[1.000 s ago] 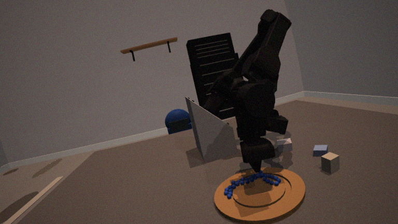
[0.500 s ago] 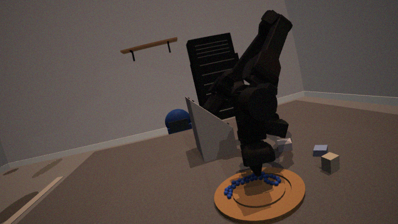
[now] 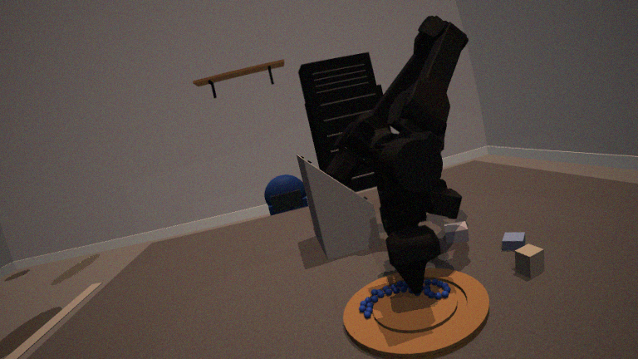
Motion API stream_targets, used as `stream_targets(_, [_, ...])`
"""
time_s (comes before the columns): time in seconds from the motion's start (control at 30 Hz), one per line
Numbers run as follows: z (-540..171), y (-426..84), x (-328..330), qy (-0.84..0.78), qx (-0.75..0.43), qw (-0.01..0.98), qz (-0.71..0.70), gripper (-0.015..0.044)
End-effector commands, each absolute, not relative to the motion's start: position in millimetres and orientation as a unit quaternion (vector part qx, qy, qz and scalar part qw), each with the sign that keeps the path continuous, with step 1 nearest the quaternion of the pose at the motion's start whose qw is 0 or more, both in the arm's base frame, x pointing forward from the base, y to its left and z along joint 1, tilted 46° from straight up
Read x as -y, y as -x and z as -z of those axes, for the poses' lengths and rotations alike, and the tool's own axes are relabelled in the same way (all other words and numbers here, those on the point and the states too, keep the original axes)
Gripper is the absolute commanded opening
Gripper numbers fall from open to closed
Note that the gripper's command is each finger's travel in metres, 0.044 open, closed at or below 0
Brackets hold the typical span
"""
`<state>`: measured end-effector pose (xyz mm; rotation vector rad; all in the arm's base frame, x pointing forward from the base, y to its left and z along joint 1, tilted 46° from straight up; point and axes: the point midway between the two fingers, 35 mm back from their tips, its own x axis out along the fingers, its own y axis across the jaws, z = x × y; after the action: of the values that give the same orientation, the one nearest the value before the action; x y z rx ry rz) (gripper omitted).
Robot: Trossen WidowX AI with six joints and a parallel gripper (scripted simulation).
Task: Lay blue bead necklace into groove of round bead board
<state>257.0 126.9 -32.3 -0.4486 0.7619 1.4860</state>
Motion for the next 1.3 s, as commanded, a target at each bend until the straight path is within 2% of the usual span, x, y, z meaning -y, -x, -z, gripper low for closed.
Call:
stream_targets(0.0, [29, -258, -123, 0.197, -0.334, 0.650, -0.654, 0.0440])
stream_targets(0.87, [29, -258, -123, 0.197, -0.334, 0.650, -0.654, 0.0440])
stream_targets(0.93, [27, -262, -122, 0.176, -0.355, 0.656, -0.643, 0.0387])
stream_targets(1.17, [11, -301, -117, -0.056, -0.551, 0.677, -0.485, 0.0204])
stream_targets(1.27, [7, -309, -116, -0.105, -0.585, 0.672, -0.443, 0.0125])
